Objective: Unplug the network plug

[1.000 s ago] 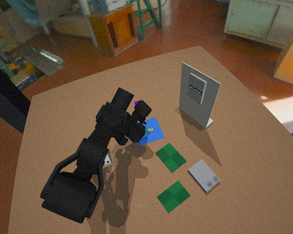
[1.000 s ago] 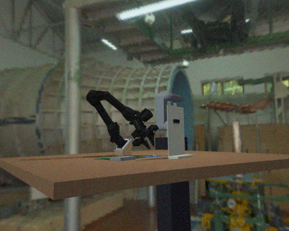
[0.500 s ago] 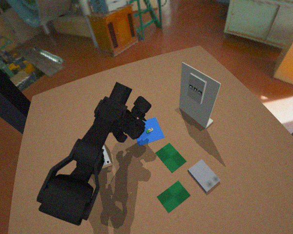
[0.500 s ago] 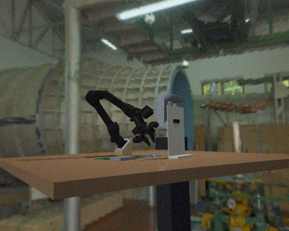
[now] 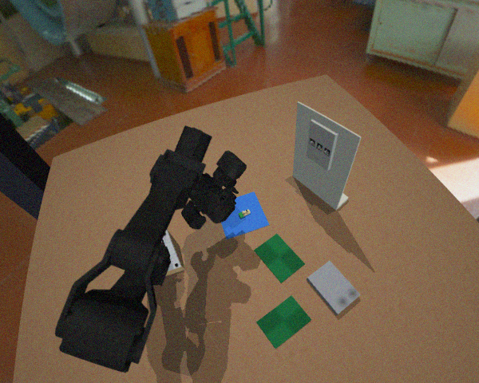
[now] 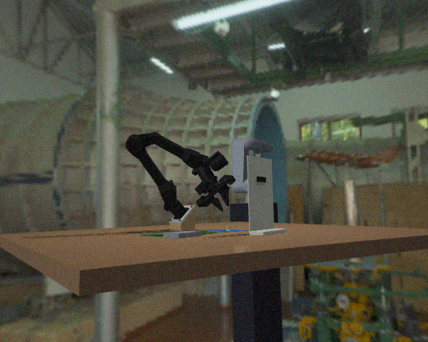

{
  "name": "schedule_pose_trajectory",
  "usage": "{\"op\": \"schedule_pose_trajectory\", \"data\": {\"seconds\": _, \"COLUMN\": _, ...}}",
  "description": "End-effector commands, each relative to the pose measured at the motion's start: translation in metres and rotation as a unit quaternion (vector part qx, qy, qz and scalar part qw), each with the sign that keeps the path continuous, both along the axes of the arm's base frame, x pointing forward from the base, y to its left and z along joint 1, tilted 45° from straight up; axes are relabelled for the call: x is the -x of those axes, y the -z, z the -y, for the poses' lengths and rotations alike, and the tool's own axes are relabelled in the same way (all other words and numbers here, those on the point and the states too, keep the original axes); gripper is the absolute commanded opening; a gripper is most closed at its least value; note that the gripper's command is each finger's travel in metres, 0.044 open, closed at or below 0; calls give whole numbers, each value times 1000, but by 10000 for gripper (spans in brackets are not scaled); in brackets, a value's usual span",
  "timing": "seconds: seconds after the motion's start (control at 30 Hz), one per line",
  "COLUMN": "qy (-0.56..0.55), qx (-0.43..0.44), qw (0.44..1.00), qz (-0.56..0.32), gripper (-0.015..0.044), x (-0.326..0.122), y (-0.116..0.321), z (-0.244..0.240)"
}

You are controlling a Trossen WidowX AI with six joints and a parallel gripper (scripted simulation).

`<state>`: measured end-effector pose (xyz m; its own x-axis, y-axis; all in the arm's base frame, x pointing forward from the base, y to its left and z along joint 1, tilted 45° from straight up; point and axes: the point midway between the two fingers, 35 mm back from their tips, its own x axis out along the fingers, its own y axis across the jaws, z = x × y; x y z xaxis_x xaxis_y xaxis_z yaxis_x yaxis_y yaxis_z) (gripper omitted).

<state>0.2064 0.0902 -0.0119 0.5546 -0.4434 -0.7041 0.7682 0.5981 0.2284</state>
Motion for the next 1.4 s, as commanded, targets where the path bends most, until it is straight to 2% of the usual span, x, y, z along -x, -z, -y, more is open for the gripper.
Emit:
{"op": "schedule_pose_trajectory", "data": {"seconds": 0.0, "qy": -1, "qx": -6, "qw": 1000, "qz": 8, "gripper": 156, "x": -2, "y": -7, "z": -7}}
{"op": "schedule_pose_trajectory", "data": {"seconds": 0.77, "qy": 0, "qx": 1, "qw": 1000, "qz": 2, "gripper": 156, "x": 4, "y": -26, "z": -21}}
{"op": "schedule_pose_trajectory", "data": {"seconds": 1.37, "qy": -1, "qx": -3, "qw": 1000, "qz": 4, "gripper": 156, "x": 1, "y": -61, "z": -61}}
